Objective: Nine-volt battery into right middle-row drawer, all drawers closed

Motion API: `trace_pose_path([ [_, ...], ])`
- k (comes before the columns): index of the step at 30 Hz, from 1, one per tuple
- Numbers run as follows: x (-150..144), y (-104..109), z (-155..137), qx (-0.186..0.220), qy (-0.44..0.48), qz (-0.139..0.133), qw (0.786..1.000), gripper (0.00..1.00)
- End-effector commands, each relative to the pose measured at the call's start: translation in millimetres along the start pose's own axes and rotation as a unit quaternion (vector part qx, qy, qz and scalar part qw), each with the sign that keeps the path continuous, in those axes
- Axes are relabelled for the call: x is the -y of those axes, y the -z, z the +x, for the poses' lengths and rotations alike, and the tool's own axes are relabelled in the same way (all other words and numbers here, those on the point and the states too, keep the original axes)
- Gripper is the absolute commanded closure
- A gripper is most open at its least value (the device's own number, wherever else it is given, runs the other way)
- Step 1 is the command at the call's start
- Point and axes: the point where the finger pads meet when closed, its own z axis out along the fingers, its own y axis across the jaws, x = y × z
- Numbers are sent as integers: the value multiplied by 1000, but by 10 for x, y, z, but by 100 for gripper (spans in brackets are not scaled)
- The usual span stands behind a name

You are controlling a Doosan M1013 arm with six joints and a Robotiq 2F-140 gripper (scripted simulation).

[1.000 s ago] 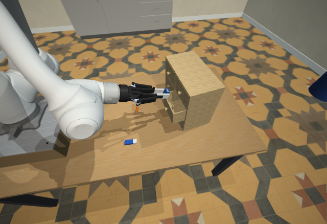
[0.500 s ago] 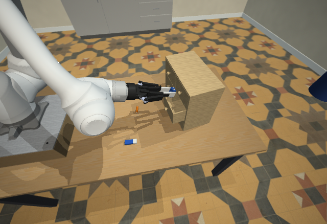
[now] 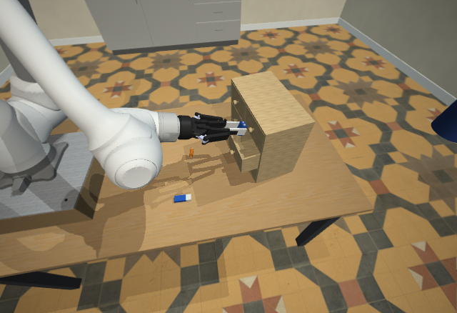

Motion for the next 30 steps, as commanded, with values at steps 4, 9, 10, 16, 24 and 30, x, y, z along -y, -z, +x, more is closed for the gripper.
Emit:
trace_pose_path([
  [4, 0, 0, 1, 0, 0, 0, 1000, 86],
  [9, 0, 0, 1, 0, 0, 0, 1000, 86],
  [10, 0, 0, 1, 0, 0, 0, 1000, 86],
  [16, 0, 0, 1, 0, 0, 0, 1000, 86],
  [24, 0, 0, 1, 0, 0, 0, 1000, 77],
  [30, 0, 0, 1, 0, 0, 0, 1000, 0],
])
